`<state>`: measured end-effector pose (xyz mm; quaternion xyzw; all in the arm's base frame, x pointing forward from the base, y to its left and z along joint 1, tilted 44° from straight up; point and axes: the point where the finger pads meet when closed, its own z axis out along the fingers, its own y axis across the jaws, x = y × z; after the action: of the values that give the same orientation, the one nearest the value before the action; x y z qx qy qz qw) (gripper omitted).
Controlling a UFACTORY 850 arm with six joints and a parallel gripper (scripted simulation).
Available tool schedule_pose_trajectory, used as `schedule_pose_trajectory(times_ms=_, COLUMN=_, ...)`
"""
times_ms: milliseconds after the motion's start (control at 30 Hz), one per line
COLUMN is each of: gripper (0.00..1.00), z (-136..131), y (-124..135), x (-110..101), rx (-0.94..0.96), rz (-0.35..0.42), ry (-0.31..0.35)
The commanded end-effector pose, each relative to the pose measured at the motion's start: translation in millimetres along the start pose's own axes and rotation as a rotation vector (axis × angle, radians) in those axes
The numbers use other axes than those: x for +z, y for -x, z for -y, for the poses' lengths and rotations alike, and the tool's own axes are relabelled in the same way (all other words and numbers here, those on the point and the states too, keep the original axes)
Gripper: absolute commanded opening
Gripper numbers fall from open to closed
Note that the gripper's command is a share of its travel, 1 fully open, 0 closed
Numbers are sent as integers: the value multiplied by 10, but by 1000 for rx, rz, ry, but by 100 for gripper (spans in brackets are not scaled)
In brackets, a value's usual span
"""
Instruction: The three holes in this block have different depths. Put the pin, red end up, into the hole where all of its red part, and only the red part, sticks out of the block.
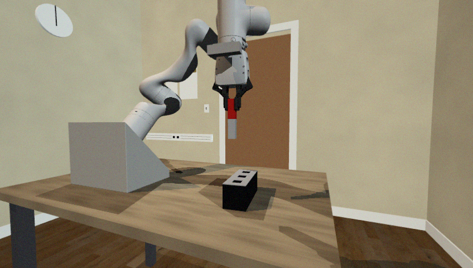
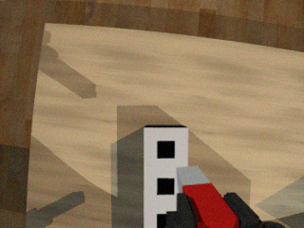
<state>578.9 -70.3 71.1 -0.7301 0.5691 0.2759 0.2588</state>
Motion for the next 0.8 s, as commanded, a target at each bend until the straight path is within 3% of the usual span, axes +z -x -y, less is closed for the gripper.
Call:
schedule_pose_trajectory(times_ms=0, gripper=0, z=184, y=-78, x=-3, rx=-1, rz=-1, ry=-1)
schedule_pose_trajectory(times_ms=400, gripper=0, z=184, y=-78, x=-3, rx=-1, rz=-1, ry=-1)
schedule_pose_trajectory(times_ms=433, gripper=0, z=183, y=-81, x=696, rx=-1, rz=-1, ry=-1)
schedule_pose_trajectory(times_ms=500, gripper=0, z=184, y=-82, x=720, rx=-1, rz=-1, ry=-1)
schedule_pose_trajectory(times_ms=567, gripper=0, z=183, y=-82, x=969, rx=-1, rz=-1, ry=-1)
schedule_pose_trajectory(times_ms=767, gripper=0, z=183, y=-82, x=969, rx=-1, rz=-1, ry=-1)
